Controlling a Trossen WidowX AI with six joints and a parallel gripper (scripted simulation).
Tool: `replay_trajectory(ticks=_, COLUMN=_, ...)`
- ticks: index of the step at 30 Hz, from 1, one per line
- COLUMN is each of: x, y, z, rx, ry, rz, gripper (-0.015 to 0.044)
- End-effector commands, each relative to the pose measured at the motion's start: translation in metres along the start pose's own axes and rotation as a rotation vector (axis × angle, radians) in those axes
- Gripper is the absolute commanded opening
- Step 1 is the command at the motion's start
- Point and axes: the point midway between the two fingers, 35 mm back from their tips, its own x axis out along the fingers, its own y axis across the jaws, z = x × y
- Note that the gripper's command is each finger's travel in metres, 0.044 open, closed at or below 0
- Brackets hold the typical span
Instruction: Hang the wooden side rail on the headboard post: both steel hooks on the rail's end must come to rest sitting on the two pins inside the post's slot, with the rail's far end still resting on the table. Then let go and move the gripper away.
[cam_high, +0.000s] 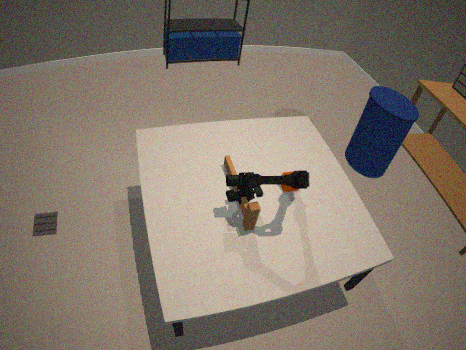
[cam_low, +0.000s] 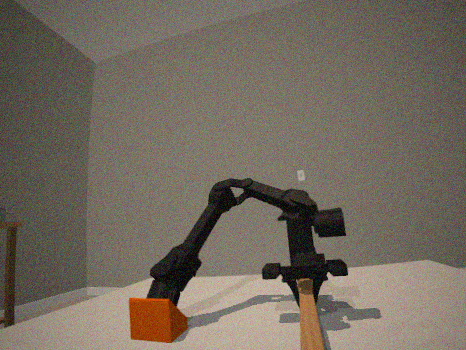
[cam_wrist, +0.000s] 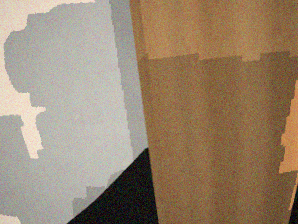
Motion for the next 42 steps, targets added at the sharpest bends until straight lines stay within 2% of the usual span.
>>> replay_trajectory(ticks=1, x=-0.0069, y=0.0034, z=-0.0004, rx=-0.006, ry=-0.004, rz=0.019, gripper=0.0000)
replay_trajectory(ticks=42, x=-0.0137, y=0.0032, z=-0.0004, rx=-0.006, ry=-0.005, rz=0.019, gripper=0.0000)
